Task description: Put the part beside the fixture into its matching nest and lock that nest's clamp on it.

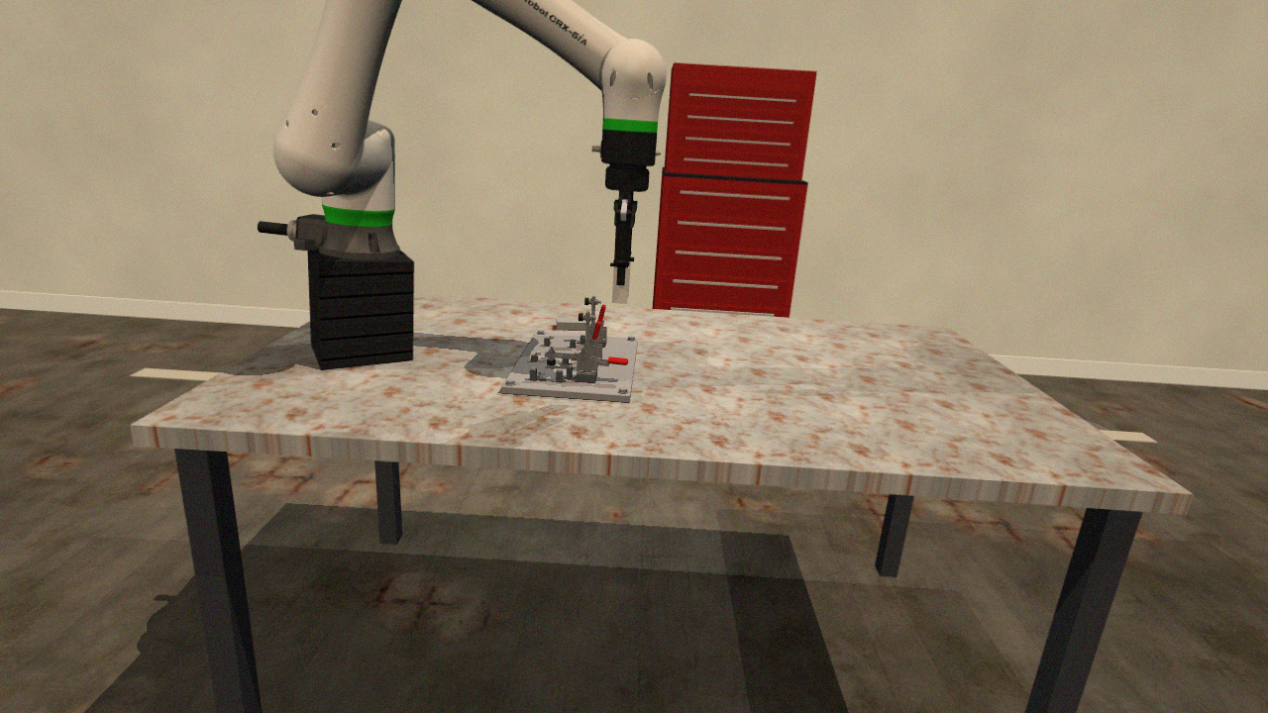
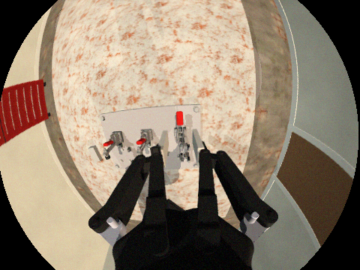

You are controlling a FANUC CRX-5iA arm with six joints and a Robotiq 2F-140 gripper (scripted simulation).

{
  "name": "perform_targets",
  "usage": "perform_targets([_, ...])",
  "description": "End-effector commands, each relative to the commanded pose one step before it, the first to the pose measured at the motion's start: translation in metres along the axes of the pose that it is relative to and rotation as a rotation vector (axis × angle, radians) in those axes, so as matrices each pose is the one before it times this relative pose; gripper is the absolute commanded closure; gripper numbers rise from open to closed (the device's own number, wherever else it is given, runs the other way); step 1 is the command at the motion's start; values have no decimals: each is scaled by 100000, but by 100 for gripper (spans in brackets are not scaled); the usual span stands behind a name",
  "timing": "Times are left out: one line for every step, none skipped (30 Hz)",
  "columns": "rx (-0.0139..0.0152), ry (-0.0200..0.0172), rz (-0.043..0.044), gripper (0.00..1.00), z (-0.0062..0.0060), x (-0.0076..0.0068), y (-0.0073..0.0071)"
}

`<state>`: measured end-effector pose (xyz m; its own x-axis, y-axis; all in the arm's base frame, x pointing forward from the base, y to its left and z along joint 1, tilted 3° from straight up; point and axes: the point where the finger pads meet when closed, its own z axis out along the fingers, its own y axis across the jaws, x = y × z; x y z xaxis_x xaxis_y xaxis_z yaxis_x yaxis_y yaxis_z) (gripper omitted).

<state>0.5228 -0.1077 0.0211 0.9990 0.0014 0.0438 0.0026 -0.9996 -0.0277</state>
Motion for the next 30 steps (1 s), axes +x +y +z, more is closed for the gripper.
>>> perform_targets([-15, 49, 4, 72, 855, 23, 6])
perform_targets([0, 0, 0, 72, 327, 0, 0])
perform_targets([0, 0, 0, 72, 0, 0, 0])
perform_targets([0, 0, 0, 72, 0, 0, 0])
perform_targets([0, 0, 0, 72, 354, 0, 0])
perform_targets([0, 0, 0, 72, 379, 0, 0])
perform_targets([0, 0, 0, 72, 401, 0, 0])
perform_targets([0, 0, 0, 72, 421, 0, 0])
perform_targets([0, 0, 0, 72, 438, 0, 0])
perform_targets([0, 0, 0, 72, 450, 0, 0])
perform_targets([0, 0, 0, 72, 455, 0, 0])
perform_targets([0, 0, 0, 72, 454, 0, 0])
perform_targets([0, 0, 0, 72, 450, 0, 0])
perform_targets([0, 0, 0, 72, 442, 0, 0])
perform_targets([0, 0, 0, 72, 431, 0, 0])
perform_targets([0, 0, 0, 72, 417, 0, 0])
perform_targets([0, 0, 0, 72, 401, 0, 0])
perform_targets([0, 0, 0, 72, 382, 0, 0])
perform_targets([0, 0, 0, 72, 362, 0, 0])
perform_targets([0, 0, 0, 72, 0, 0, 0])
perform_targets([0, 0, 0, 72, 0, 0, 0])
perform_targets([0, 0, 0, 72, 338, 0, 0])
perform_targets([0, 0, 0, 72, 314, 0, 0])
perform_targets([0, 0, 0, 72, 289, 0, 0])
perform_targets([0, 0, 0, 72, 261, 0, 0])
perform_targets([0, 0, 0, 72, 234, 0, 0])
perform_targets([0, 0, 0, 72, 205, 0, 0])
perform_targets([0, 0, 0, 72, 177, 0, 0])
perform_targets([0, 0, 0, 72, 149, 0, 0])
perform_targets([0, 0, 0, 72, 122, 0, 0])
